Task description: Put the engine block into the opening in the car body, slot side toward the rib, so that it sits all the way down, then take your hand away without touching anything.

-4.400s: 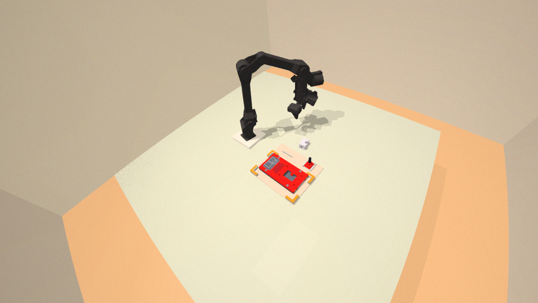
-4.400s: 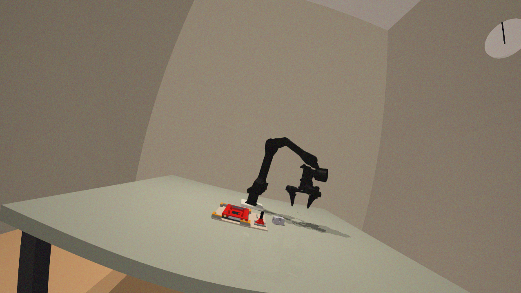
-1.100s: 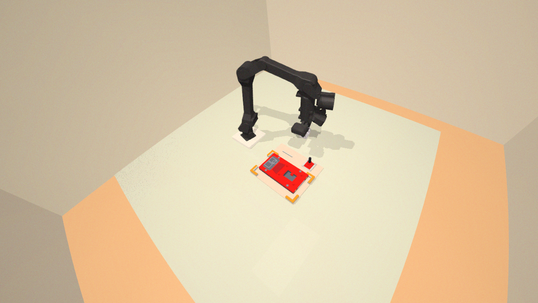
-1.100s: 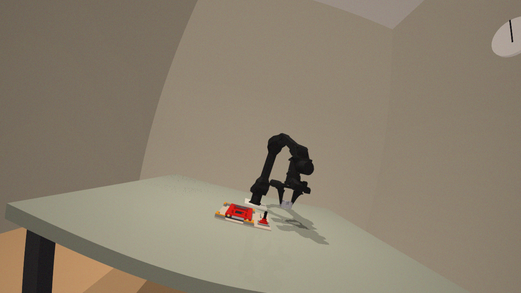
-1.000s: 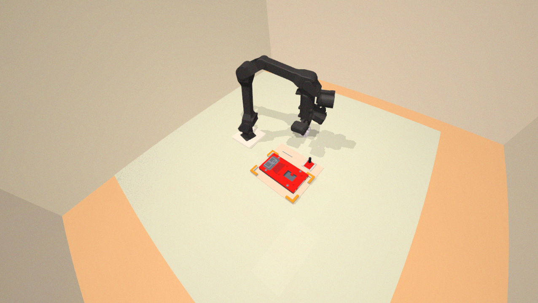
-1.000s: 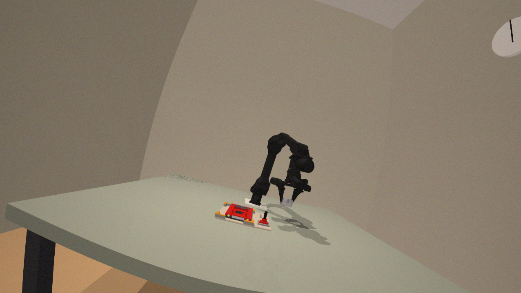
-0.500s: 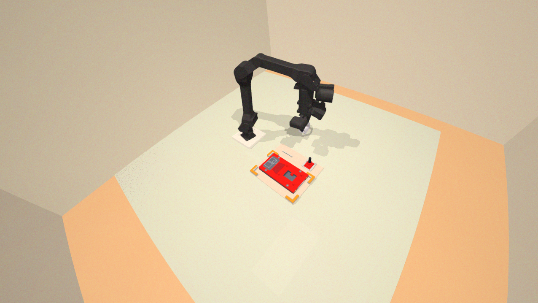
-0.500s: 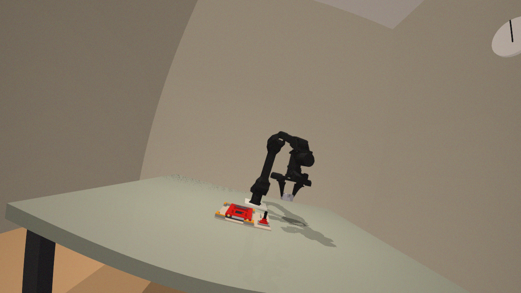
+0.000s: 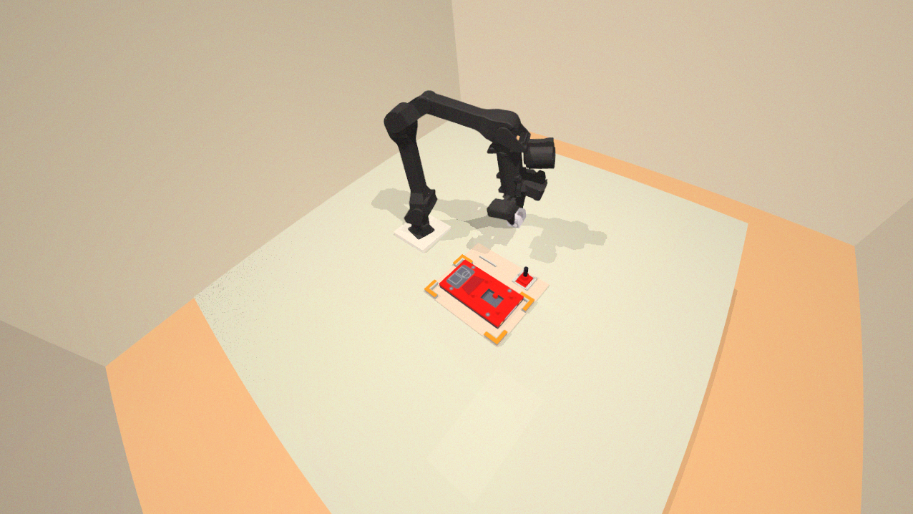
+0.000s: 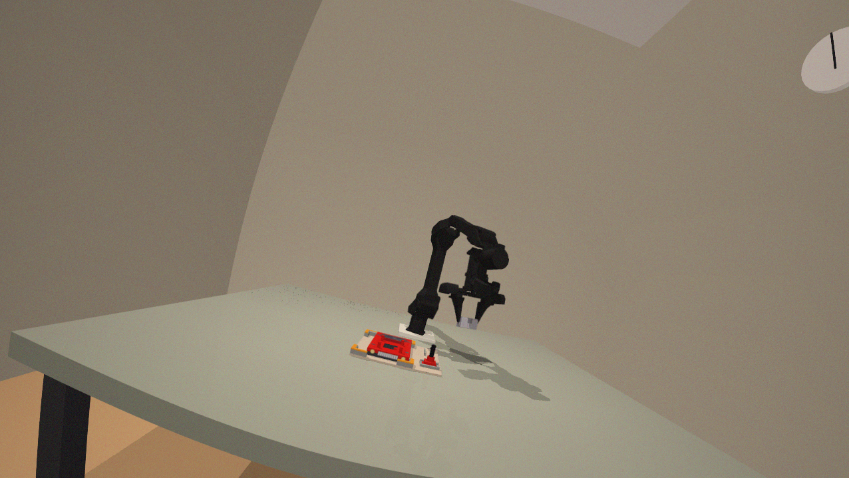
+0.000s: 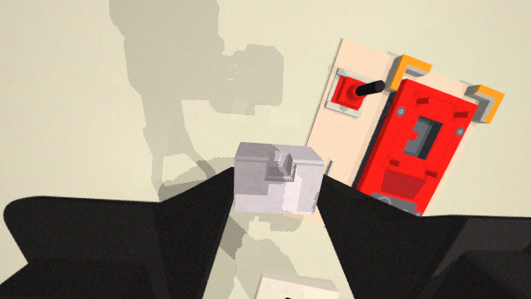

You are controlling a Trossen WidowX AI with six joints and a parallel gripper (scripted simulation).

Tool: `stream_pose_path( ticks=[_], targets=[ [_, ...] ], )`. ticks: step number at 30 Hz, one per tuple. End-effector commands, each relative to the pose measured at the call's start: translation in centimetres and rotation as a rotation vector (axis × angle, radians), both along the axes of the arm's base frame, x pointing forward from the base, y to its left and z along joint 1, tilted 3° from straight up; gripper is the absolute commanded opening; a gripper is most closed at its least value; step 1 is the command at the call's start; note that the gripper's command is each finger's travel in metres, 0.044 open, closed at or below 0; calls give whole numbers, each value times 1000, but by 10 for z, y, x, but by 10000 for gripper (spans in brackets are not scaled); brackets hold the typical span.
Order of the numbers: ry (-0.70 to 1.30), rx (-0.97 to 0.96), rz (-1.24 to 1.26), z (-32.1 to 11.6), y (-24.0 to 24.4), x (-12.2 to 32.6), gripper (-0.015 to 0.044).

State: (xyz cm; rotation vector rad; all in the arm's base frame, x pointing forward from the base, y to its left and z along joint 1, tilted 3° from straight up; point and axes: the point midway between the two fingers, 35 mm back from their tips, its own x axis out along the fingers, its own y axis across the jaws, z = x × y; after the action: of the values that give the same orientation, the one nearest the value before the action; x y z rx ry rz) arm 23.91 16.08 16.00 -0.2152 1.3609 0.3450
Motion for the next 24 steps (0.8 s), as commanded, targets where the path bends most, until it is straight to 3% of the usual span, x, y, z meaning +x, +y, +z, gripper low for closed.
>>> stream_pose_path(
  ticks=[1,19,24],
  targets=[
    [-119,45,-7,1,-1,-4,0],
    [-667,259,-35,-11,-6,-20,0],
    [-706,279,-41,-12,-7,-21,0]
  ],
)
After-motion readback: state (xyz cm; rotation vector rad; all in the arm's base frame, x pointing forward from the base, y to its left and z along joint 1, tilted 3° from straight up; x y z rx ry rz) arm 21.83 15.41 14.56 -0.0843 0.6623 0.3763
